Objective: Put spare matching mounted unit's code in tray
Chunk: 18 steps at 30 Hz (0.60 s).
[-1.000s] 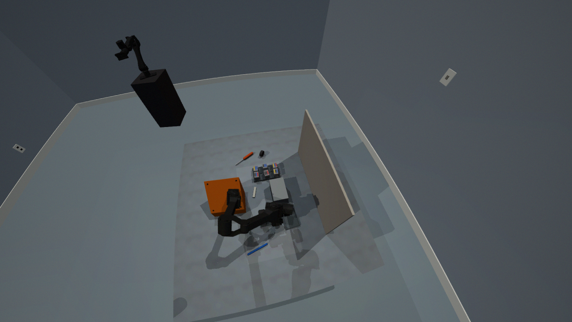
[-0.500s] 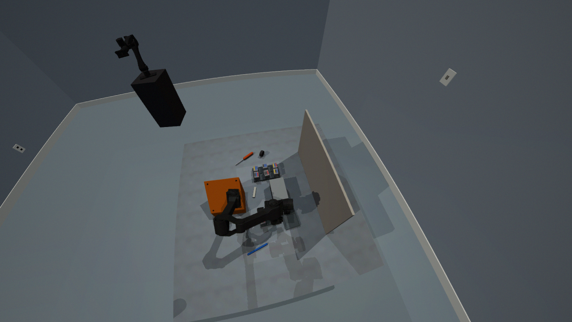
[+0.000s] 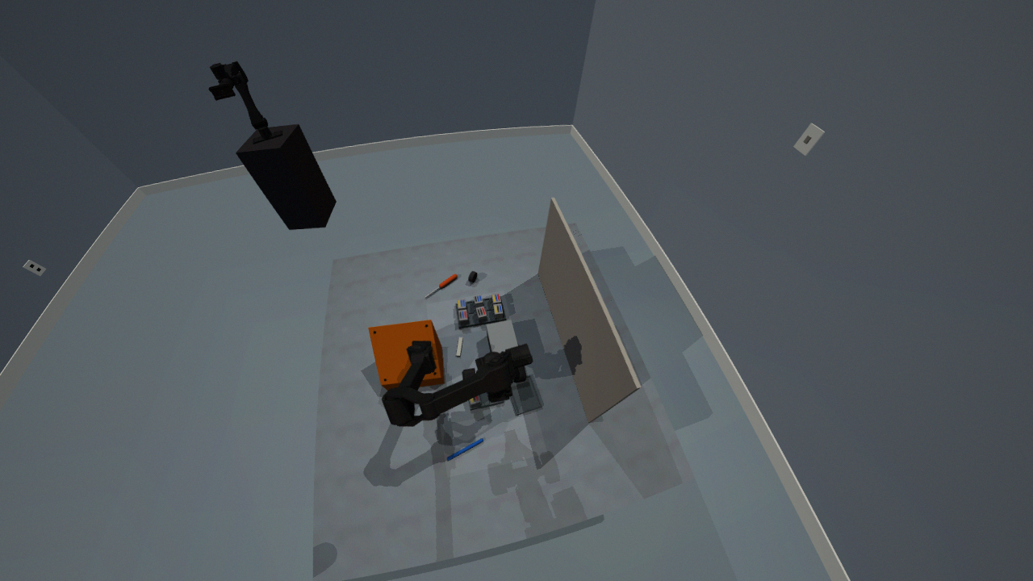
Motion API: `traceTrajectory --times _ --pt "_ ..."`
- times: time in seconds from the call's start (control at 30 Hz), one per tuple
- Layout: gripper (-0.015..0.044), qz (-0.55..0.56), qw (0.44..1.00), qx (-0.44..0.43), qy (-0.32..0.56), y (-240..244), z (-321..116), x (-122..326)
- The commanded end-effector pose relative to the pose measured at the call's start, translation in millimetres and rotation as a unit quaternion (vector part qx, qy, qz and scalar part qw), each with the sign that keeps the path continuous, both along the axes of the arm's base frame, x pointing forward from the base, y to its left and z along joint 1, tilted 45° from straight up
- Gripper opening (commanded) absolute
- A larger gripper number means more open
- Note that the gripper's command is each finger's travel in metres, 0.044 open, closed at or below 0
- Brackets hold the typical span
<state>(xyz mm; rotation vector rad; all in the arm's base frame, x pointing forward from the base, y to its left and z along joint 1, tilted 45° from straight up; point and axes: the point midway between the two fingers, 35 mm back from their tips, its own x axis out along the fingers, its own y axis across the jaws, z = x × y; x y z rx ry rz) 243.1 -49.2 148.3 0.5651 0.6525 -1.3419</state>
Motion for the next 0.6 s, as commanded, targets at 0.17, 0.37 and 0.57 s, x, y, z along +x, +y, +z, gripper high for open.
traceTrajectory --times 0.17,0.37,0.57 --pt "0.0000 -0.001 1.000 -0.002 -0.002 4.4 8.6 29.2" --pt "0.0000 -0.001 1.000 -0.002 -0.002 6.4 11.7 54.2" --pt "0.0000 -0.001 1.000 -0.001 -0.003 7.6 12.8 79.0"
